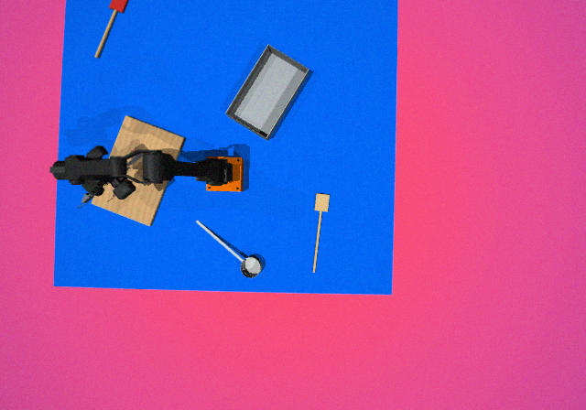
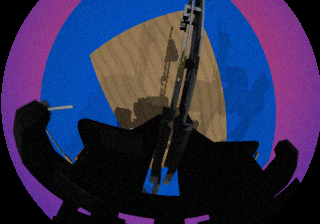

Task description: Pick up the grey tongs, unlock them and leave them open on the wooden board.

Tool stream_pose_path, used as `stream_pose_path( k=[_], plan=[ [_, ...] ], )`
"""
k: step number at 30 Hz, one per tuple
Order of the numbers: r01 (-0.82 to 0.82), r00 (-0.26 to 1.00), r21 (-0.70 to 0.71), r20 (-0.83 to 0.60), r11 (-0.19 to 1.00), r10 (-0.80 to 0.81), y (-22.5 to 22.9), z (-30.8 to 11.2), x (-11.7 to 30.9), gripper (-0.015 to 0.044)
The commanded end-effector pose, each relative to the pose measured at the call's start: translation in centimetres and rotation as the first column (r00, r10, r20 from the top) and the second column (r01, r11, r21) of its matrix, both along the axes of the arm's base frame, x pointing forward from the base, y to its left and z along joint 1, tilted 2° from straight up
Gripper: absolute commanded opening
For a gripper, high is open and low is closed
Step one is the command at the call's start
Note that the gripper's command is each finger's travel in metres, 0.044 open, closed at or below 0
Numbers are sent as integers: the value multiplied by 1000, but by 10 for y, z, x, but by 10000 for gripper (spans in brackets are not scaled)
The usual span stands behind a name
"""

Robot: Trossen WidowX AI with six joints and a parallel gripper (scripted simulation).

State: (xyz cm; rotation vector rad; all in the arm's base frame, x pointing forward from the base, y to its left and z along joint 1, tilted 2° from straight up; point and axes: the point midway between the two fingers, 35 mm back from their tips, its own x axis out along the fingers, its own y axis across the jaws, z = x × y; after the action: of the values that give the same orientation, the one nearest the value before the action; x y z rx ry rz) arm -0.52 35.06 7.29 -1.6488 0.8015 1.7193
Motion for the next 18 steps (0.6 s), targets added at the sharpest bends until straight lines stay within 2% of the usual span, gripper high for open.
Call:
stream_pose_path(
  k=[1,18],
  plan=[
    [-2,1000,-4,2,1000,2,-1,-8,0,-150],
    [-2,1000,-4,2,1000,2,-2,-35,-1,-150]
  ],
)
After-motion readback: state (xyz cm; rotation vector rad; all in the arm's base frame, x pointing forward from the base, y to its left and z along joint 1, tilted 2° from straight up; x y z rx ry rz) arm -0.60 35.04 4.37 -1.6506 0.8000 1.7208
